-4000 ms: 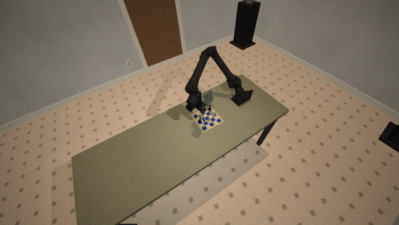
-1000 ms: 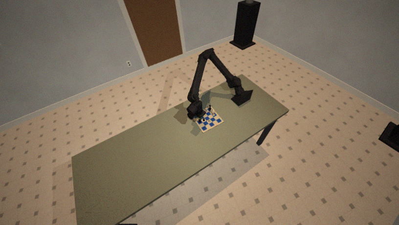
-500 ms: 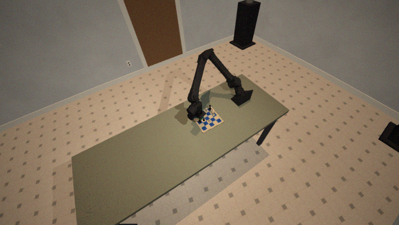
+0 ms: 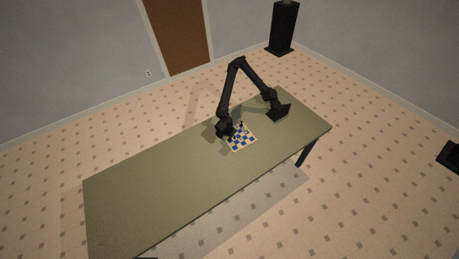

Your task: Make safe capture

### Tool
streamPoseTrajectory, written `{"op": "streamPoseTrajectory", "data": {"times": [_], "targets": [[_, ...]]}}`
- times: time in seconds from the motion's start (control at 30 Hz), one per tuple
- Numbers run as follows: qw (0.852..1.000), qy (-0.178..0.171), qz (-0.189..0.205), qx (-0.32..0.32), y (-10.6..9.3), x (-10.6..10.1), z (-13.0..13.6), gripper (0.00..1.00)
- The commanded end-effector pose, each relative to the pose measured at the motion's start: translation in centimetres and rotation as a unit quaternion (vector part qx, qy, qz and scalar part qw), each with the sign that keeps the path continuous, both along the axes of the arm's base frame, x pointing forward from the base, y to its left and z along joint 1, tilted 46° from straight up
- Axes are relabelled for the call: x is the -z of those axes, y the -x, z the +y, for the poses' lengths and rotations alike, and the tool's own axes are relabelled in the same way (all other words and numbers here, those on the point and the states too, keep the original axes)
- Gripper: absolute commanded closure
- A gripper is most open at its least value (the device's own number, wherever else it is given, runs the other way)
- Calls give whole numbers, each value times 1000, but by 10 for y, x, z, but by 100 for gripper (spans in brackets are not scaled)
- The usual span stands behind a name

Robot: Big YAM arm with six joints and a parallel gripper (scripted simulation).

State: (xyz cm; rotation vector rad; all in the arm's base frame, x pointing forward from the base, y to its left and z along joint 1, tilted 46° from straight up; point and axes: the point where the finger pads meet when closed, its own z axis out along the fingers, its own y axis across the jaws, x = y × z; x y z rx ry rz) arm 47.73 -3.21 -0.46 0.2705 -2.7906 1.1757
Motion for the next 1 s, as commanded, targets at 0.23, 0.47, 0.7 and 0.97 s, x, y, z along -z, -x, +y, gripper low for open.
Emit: {"op": "streamPoseTrajectory", "data": {"times": [0.23,0.47,0.7,0.97], "targets": [[1000,2,2,1,-3,4,-6,64],[1000,2,2,1,-3,4,-6,64],[1000,2,2,1,-3,4,-6,64],[1000,1,-2,1,-1,0,-7,64]]}}
